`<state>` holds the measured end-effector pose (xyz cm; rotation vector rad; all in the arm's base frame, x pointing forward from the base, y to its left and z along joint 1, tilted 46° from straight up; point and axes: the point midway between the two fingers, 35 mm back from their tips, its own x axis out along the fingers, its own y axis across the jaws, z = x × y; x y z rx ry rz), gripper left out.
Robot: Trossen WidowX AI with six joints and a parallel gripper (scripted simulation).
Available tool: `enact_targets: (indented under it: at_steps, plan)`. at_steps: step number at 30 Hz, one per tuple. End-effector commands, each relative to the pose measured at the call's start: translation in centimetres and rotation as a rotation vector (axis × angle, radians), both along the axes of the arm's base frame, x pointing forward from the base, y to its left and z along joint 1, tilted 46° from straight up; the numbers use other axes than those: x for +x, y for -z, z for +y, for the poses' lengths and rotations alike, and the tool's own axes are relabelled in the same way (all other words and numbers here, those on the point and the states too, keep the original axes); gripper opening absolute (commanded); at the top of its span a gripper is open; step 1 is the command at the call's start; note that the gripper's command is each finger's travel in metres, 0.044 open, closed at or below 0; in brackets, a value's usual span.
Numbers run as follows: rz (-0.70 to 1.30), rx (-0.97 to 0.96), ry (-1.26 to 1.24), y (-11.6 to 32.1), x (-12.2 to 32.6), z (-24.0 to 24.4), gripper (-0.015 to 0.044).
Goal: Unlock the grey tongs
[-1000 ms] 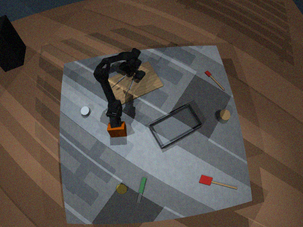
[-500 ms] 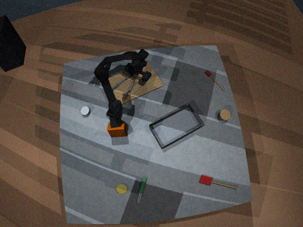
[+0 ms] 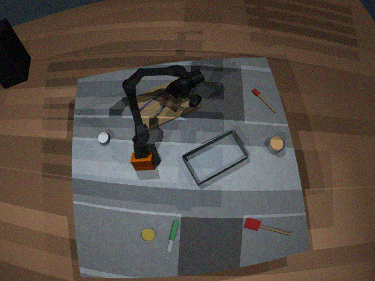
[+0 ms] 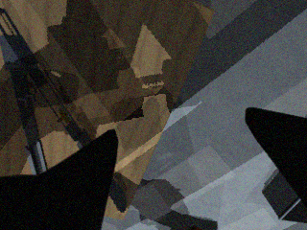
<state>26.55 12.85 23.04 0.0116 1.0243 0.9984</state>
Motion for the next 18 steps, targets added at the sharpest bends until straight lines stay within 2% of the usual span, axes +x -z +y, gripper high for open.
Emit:
enact_targets:
  at_steps: [1, 4, 18]
  plan:
    - [-0.008, 0.003, 0.001, -1.2, -0.1, -1.1, 0.044]
    - [-0.004, -0.001, 0.005, -2.5, -0.7, -2.2, 0.044]
    - [-0.004, -0.001, 0.005, -2.5, -0.7, -2.2, 0.044]
